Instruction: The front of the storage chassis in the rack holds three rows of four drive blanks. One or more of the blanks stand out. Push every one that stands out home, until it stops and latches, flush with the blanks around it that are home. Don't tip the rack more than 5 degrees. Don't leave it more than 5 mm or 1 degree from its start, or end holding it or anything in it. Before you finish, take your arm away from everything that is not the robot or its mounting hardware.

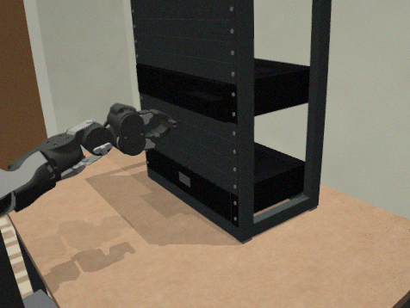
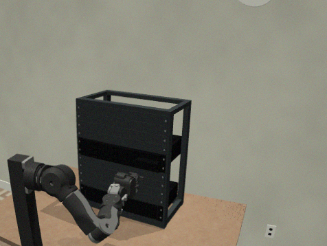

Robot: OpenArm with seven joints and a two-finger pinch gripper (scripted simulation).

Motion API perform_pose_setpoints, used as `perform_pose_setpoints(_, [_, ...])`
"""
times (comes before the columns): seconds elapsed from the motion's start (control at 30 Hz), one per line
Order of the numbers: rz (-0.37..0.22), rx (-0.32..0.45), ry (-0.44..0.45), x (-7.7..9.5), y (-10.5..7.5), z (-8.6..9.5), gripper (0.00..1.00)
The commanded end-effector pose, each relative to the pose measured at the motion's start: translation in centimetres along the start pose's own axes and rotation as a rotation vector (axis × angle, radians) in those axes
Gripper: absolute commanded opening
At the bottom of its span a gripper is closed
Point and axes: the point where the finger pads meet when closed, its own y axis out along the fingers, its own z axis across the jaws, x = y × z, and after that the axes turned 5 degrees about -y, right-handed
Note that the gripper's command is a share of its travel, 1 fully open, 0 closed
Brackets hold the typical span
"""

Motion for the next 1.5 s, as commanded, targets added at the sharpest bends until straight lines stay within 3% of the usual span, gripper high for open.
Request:
perform_pose_setpoints(0.0, [0.009,0.018,0.002,-0.1,0.0,0.4,0.00])
perform_pose_setpoints(0.23, [0.008,0.015,0.004,0.0,0.5,0.3,0.00])
perform_pose_setpoints(0.57, [0.009,0.015,0.004,-0.1,5.4,0.4,0.00])
perform_pose_setpoints(0.7, [0.009,0.015,0.005,-0.1,6.4,0.4,0.00])
perform_pose_setpoints(1.47, [0.011,0.021,0.003,-0.3,6.5,0.6,0.00])
